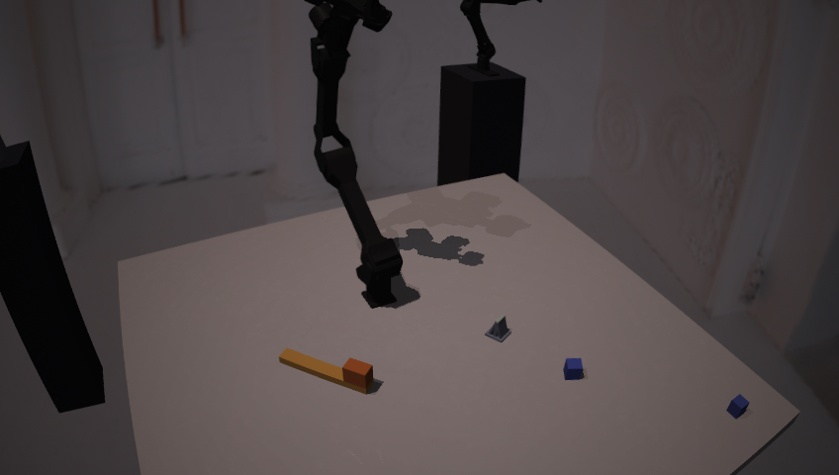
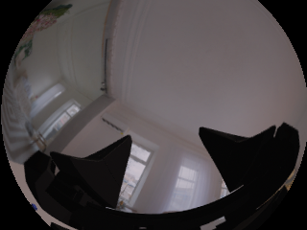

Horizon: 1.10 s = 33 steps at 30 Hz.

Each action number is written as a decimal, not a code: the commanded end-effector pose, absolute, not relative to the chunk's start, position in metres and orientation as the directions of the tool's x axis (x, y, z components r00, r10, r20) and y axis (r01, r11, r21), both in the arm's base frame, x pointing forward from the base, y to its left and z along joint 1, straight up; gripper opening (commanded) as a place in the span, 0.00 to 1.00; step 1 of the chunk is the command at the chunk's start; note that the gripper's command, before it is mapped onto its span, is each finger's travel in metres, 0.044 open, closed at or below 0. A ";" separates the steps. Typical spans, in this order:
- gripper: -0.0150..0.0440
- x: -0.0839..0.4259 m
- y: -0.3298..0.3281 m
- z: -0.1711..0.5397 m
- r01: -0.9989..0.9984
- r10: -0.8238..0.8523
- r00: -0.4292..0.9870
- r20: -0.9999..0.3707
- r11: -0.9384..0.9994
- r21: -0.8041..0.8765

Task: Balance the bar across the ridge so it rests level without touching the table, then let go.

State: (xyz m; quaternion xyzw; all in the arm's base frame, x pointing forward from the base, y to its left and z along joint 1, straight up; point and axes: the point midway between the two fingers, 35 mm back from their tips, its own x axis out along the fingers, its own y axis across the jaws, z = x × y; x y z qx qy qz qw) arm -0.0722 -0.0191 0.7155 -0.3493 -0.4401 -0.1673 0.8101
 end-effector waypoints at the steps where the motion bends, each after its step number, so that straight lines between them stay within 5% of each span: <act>1: 0.89 -0.071 -0.019 0.715 0.577 0.036 0.559 0.829 0.701 -0.420; 4: 0.79 -0.056 -0.017 0.713 0.556 0.029 0.590 0.807 0.710 -0.432; 19: 0.79 0.089 -0.001 0.662 0.300 -0.004 0.861 0.509 0.813 -0.500; 33: 0.79 0.194 -0.028 0.592 0.187 -0.135 0.973 0.189 0.939 -0.287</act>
